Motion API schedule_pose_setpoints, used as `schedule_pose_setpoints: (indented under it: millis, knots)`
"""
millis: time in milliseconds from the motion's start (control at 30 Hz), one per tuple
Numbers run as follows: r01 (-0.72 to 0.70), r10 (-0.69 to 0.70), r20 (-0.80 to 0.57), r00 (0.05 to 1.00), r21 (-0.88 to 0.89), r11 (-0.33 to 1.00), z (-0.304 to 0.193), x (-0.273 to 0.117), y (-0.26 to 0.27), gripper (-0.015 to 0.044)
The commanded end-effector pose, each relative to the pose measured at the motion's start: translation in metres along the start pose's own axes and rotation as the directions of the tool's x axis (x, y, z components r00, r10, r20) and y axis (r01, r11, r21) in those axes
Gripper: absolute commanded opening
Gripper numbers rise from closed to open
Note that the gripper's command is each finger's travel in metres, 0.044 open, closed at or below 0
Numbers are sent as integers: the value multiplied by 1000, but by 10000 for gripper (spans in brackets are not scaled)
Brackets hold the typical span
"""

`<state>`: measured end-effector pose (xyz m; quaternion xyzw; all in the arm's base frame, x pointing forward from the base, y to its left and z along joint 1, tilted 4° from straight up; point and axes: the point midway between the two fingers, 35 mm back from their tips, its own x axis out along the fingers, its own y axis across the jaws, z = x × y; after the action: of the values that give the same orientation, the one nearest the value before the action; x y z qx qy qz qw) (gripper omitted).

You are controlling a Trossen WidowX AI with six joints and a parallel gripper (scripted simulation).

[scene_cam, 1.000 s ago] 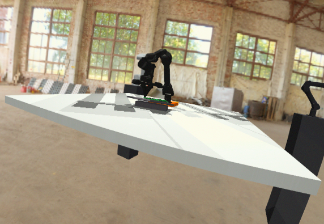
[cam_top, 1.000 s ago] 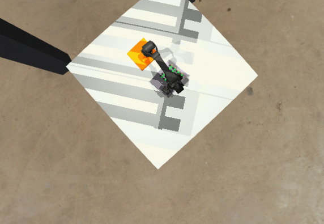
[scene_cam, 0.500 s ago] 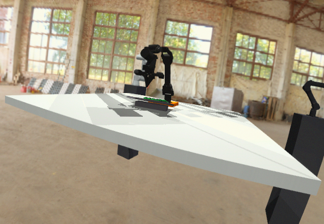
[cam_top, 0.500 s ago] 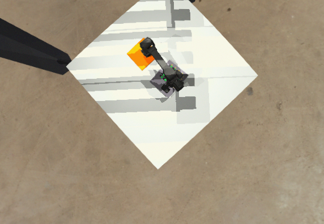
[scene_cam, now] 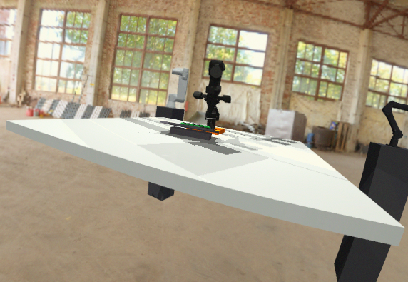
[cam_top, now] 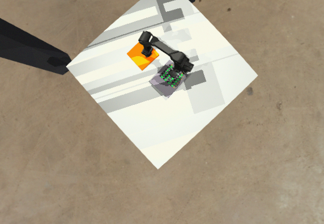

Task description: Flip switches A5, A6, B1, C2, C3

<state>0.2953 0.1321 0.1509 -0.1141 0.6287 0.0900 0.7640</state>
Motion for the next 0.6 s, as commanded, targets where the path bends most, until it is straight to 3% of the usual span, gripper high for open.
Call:
schedule_pose_setpoints:
  millis: [0,133,567]
  knots:
    - [8,-8,-7,1000,16,1000,-6,5,4,0]
    - [8,-8,-30,1000,16,1000,-5,37,3,0]
    - [8,-8,-30,1000,16,1000,-5,47,3,0]
